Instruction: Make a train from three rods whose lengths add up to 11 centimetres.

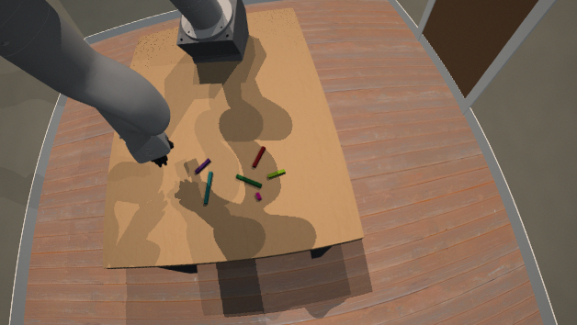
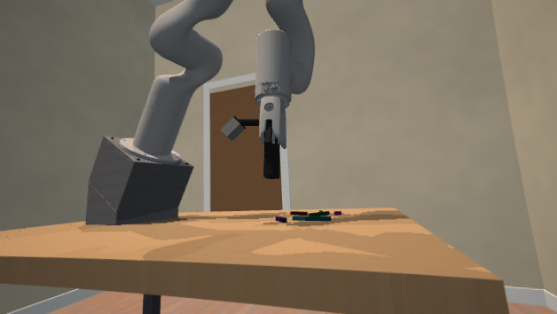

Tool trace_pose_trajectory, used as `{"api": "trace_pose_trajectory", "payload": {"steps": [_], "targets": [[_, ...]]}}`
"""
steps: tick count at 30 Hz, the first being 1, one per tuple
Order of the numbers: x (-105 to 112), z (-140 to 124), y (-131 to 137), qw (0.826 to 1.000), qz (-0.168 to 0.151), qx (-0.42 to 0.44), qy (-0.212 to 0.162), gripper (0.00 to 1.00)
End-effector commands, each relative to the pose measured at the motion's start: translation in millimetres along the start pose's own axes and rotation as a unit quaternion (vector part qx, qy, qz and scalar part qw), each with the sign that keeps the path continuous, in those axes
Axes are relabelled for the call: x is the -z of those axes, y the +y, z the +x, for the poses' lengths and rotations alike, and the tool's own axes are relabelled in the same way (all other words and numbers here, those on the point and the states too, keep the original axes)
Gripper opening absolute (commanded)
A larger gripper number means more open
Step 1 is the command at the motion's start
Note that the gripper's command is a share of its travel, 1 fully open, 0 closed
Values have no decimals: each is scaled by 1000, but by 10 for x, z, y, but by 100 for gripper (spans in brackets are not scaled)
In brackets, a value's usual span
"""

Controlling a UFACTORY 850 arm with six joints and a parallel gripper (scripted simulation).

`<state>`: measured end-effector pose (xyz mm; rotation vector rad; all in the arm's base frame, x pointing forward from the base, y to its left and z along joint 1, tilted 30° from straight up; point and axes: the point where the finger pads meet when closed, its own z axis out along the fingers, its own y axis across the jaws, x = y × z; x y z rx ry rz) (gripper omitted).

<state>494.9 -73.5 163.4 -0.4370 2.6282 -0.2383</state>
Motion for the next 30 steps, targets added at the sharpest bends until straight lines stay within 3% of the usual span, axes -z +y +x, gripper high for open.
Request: {"api": "trace_pose_trajectory", "payload": {"steps": [1,15,25,30], "targets": [[2,9,-20,999,-24,1,-25,4],[-43,7,-19,999,-24,1,-25,4],[-294,-5,-15,999,-24,1,-25,4],[-518,-16,-11,999,-24,1,-25,4]]}}
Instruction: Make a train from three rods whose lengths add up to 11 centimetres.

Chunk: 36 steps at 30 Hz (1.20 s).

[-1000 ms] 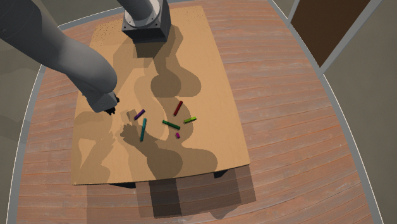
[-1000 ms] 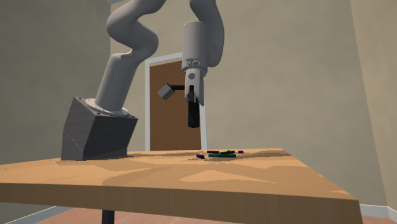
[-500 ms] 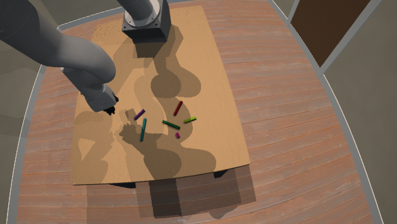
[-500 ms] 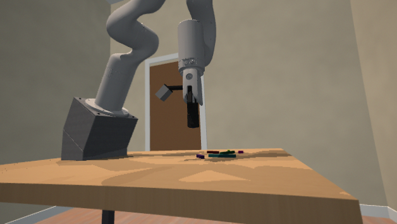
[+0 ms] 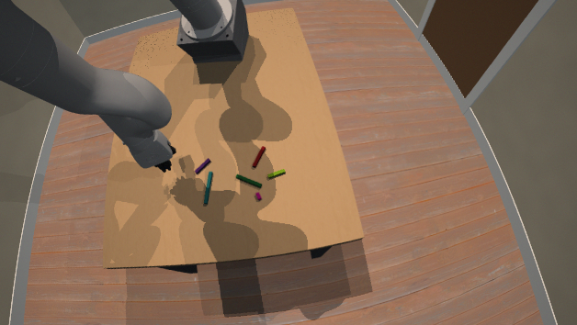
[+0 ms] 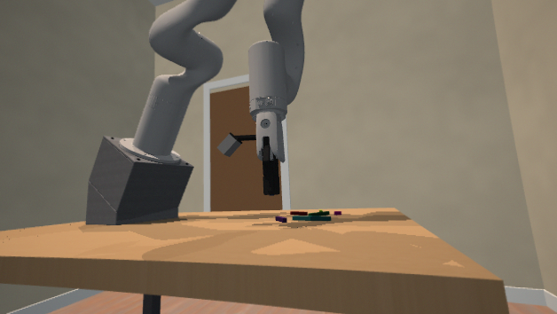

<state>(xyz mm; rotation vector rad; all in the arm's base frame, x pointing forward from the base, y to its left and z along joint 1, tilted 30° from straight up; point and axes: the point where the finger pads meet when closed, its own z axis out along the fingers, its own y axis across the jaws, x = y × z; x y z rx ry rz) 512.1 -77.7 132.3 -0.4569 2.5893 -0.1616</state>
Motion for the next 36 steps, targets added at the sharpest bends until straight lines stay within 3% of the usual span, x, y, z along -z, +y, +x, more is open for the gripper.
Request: {"api": "trace_pose_trajectory", "payload": {"steps": [1,10,36], "targets": [[-205,-6,-9,1000,0,0,0,4],[-486,-5,-18,1000,0,0,0,4],[-518,-5,-19,1000,0,0,0,4]]}}
